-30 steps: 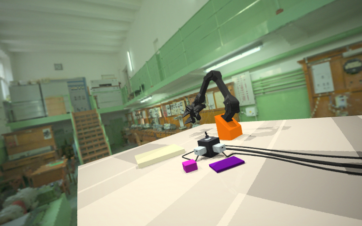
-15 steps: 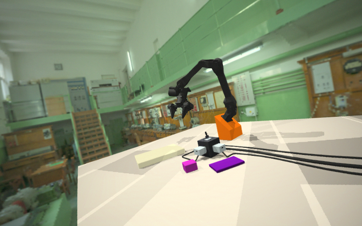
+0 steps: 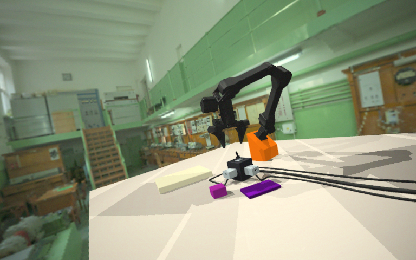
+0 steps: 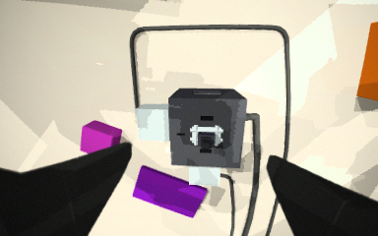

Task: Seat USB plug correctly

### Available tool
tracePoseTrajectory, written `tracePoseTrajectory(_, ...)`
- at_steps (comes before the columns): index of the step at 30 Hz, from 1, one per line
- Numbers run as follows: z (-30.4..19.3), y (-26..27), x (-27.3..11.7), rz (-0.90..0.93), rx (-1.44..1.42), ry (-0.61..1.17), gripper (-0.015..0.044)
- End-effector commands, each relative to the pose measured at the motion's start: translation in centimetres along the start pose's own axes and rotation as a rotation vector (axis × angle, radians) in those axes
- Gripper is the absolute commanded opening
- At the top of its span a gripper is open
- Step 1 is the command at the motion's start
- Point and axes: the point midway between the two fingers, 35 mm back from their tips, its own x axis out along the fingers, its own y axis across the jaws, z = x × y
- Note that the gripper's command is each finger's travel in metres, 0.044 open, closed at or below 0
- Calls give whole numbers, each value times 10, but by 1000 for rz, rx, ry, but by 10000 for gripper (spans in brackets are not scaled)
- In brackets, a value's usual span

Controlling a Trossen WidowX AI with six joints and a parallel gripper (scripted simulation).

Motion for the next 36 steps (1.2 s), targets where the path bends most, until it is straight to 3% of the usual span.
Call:
tracePoseTrajectory(1, -8, -6, 2, -28, -64, -16, 440)
tracePoseTrajectory(36, -7, -5, 31, -27, -64, -15, 440)
